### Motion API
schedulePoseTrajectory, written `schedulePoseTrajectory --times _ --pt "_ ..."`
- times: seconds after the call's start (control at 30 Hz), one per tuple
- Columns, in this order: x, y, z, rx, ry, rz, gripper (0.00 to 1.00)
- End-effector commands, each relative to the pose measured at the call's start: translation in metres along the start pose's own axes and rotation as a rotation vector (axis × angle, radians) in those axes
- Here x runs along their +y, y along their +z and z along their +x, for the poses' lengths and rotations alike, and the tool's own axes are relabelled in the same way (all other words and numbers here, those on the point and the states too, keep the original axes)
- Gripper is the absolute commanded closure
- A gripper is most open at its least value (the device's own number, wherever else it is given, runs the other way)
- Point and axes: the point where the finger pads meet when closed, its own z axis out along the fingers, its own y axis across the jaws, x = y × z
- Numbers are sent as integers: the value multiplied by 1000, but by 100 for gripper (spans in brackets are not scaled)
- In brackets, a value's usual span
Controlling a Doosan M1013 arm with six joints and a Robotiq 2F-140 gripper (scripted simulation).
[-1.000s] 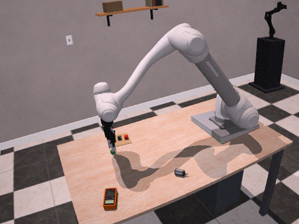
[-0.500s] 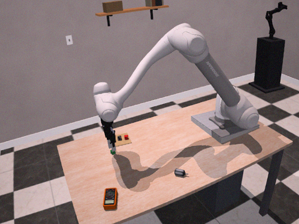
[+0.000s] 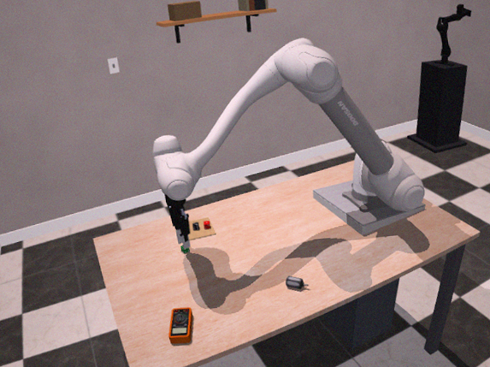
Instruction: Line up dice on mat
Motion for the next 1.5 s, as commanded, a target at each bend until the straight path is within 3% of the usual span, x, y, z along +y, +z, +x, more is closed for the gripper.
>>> schedulePoseTrajectory --times 0.0,0.57,1.47 --pt "0 2 0 -1 0 0 68" --pt "0 26 0 -1 0 0 68" --pt "0 28 0 -1 0 0 68"
